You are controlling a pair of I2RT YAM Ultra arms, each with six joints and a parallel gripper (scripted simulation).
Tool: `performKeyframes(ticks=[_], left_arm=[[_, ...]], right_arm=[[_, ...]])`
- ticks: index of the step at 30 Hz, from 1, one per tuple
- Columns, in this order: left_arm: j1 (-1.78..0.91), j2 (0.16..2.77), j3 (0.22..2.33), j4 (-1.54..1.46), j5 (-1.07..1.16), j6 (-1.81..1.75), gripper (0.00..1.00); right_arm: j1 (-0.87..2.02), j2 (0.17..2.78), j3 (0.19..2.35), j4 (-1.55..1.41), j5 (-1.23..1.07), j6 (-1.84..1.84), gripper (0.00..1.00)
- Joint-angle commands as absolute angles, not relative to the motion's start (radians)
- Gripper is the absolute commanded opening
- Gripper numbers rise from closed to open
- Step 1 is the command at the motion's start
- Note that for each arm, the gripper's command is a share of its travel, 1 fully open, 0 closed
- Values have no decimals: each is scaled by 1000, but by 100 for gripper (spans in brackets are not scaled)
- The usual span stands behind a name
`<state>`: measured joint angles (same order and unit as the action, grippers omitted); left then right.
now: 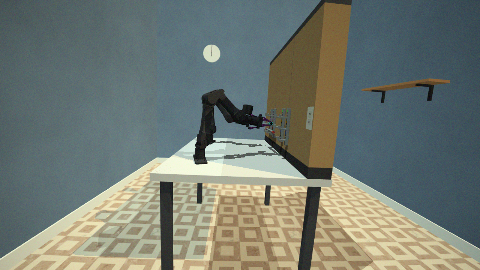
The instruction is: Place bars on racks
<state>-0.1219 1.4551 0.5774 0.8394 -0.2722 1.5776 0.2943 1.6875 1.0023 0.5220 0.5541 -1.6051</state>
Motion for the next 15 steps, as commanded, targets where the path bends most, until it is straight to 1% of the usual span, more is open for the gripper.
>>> performKeyframes(ticks=[1, 15], left_arm=[[-133, 1422, 581, 841, -277, 1571, 100], [-133, 1422, 581, 841, -277, 1571, 100]], right_arm=[[313, 1679, 1064, 609, 580, -1566, 0], [365, 1727, 1121, 600, 631, -1566, 0]])
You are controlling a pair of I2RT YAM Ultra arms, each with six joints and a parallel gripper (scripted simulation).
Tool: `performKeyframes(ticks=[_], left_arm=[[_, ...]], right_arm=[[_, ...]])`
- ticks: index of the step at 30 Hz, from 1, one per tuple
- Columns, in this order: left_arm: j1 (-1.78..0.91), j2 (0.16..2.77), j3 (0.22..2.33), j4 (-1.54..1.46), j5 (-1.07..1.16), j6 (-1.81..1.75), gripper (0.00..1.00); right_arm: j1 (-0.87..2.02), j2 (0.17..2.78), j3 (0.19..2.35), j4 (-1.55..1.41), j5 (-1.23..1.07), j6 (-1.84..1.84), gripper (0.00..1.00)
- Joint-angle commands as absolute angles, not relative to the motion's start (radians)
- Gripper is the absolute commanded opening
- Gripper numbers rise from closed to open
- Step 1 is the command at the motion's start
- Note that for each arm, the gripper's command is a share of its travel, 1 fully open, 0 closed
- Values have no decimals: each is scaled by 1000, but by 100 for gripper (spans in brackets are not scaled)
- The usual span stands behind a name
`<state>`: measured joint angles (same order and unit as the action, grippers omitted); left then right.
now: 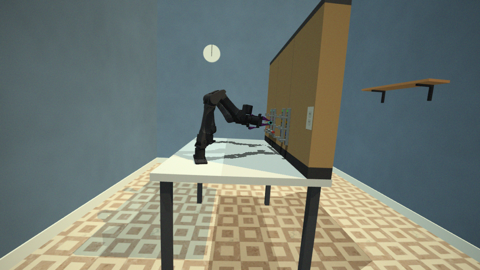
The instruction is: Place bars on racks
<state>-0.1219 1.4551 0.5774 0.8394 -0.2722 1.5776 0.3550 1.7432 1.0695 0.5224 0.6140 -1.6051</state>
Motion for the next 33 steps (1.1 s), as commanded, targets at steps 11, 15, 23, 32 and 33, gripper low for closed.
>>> performKeyframes(ticks=[11, 15, 23, 32, 33], left_arm=[[-133, 1422, 581, 841, -277, 1571, 100], [-133, 1422, 581, 841, -277, 1571, 100], [-133, 1422, 581, 841, -277, 1571, 100], [-133, 1422, 581, 841, -277, 1571, 100], [-133, 1422, 581, 841, -277, 1571, 100]], right_arm=[[357, 1752, 1142, 606, 625, -1569, 0], [354, 1760, 1149, 607, 622, -1570, 0], [350, 1761, 1152, 606, 618, -1570, 0], [343, 1761, 1156, 603, 612, -1571, 0], [343, 1761, 1156, 603, 612, -1571, 0]])
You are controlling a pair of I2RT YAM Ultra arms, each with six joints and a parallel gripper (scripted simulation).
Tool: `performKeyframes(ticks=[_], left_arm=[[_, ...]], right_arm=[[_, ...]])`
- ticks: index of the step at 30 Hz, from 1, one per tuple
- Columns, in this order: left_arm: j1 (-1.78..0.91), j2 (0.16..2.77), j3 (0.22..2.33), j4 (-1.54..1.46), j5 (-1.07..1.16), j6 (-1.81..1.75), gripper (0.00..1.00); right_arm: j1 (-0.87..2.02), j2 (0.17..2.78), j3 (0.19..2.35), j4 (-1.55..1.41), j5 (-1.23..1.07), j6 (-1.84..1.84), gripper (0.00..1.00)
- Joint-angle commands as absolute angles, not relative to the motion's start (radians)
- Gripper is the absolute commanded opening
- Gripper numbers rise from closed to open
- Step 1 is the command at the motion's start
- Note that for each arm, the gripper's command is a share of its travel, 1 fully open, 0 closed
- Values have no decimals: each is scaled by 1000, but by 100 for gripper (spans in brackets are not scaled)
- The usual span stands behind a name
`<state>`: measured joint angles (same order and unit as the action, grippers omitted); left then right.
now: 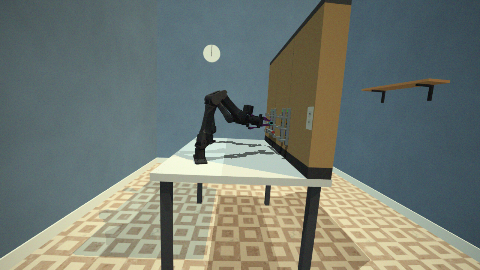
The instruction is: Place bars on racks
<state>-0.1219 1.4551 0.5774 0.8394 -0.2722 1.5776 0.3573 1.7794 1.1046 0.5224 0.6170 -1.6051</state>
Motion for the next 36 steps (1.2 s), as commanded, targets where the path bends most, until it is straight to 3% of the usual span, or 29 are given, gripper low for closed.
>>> performKeyframes(ticks=[1, 36], left_arm=[[-133, 1422, 581, 841, -277, 1571, 100], [-182, 1444, 577, 867, -325, 1570, 100]], right_arm=[[343, 1761, 1156, 603, 612, -1571, 0], [335, 1759, 1149, 606, 603, -1570, 0]])
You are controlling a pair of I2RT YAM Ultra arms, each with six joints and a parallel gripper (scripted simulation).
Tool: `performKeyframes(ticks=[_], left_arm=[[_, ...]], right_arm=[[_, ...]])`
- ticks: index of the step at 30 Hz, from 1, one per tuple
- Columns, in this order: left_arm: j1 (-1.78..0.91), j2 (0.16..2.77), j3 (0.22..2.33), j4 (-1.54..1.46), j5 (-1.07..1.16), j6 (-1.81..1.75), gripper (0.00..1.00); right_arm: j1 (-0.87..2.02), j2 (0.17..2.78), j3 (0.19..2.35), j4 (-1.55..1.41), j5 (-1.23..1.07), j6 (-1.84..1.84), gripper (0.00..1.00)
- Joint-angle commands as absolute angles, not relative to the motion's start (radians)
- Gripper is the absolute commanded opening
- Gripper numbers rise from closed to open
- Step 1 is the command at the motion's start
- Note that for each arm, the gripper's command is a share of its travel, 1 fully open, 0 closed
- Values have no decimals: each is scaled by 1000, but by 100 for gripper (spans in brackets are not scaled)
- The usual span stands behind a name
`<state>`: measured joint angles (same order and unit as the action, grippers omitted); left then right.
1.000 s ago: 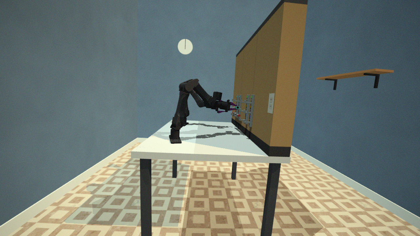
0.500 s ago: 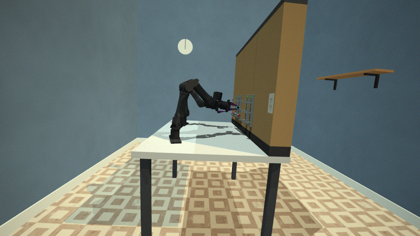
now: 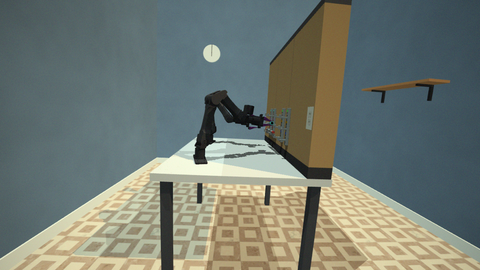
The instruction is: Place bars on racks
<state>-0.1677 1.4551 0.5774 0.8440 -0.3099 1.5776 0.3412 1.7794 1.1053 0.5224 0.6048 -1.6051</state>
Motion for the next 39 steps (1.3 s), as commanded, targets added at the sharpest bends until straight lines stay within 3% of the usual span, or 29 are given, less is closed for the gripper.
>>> performKeyframes(ticks=[1, 39], left_arm=[[-185, 1444, 578, 866, -328, 1570, 100], [-284, 1467, 603, 864, -427, 1570, 100]], right_arm=[[335, 1759, 1149, 606, 603, -1570, 0], [335, 1760, 1147, 610, 603, -1570, 0]])
